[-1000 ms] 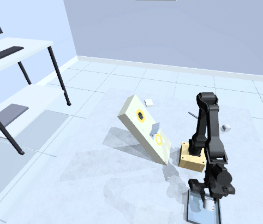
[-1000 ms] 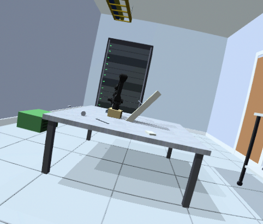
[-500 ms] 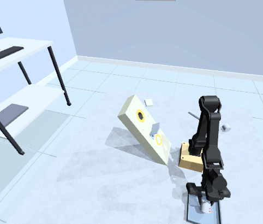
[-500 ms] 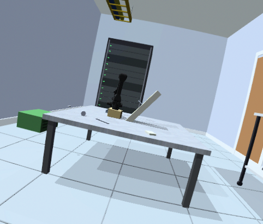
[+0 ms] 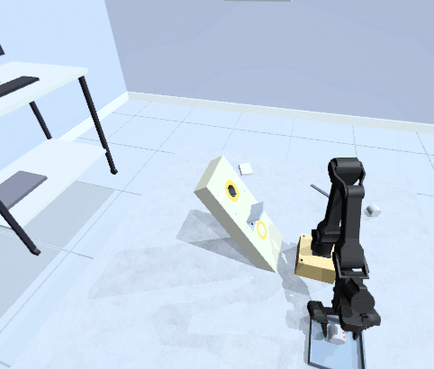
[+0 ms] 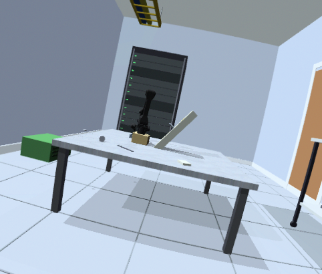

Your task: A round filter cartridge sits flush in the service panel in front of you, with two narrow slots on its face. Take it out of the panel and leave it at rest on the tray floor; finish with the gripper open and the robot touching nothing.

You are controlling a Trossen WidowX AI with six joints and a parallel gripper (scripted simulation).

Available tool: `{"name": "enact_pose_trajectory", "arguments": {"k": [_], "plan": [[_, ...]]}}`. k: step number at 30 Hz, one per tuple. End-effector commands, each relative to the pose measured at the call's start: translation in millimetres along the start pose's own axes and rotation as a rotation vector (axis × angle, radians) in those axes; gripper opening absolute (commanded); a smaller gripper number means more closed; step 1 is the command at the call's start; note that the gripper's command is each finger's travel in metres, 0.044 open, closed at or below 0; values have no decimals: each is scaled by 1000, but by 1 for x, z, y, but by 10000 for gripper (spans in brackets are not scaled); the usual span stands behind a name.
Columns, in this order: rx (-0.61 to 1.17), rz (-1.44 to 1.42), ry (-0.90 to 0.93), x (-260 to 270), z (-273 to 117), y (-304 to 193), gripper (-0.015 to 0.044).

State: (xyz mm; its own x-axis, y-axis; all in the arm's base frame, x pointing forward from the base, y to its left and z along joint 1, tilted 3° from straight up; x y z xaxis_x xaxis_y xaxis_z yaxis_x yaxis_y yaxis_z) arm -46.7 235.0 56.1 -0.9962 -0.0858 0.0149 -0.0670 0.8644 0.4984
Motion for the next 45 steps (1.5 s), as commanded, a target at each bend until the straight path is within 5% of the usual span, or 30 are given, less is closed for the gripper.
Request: {"name": "enact_pose_trajectory", "arguments": {"k": [1, 9, 45], "plan": [[-1, 0, 0, 0, 0, 0, 440], [-1, 0, 0, 4, -61, 36, 440], [-16, -3, 6, 4, -51, 34, 440]]}}
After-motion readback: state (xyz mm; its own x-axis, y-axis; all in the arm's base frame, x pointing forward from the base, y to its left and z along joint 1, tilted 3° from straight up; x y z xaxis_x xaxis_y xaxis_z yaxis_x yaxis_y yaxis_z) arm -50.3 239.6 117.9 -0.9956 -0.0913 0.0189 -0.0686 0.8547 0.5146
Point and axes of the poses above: the point midway between the two fingers, 35 mm back from their tips, its own z axis out along the fingers, its own x axis across the jaws, y = z × x, the point moved 7 cm from there along -z, back along the fingers, and after that the axes turned 6 degrees about z, right-handed, at the moved point
